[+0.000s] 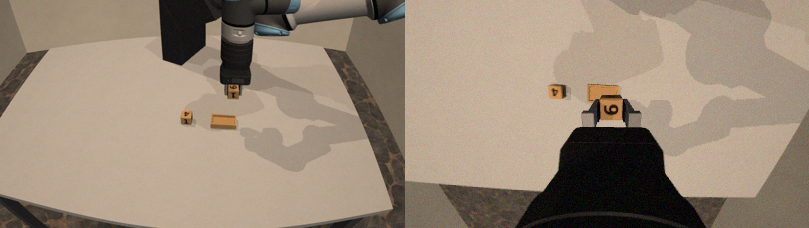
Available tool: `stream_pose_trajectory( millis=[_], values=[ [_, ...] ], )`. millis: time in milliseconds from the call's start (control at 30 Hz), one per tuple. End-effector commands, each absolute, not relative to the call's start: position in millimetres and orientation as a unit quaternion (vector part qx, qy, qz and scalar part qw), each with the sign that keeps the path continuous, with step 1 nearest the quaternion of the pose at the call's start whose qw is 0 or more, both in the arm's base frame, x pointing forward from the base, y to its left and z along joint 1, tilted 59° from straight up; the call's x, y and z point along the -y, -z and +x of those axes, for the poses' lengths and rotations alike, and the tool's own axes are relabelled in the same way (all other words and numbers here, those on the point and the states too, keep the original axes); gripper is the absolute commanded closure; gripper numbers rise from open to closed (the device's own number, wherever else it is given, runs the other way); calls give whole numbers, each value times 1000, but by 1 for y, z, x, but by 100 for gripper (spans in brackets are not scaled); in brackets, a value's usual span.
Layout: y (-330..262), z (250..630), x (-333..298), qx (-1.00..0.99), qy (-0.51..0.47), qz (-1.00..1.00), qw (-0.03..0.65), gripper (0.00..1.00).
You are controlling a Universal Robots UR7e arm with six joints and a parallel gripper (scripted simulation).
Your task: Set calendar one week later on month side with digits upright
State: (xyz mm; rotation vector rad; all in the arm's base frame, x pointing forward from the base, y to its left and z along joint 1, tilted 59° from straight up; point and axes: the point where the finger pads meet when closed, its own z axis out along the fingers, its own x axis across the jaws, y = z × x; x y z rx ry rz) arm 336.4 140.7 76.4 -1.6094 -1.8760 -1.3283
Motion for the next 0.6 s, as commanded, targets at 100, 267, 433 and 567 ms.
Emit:
stream_pose_trajectory(
  millis=[100,267,433,567],
  values=[
    [-83,334,-148,709,480,-502,123,43],
    [-88,332,-152,738,486,-459,95,43],
    [-93,331,-157,767,491,-408,61,43],
    [-95,331,-159,777,492,-389,49,43]
  ],
)
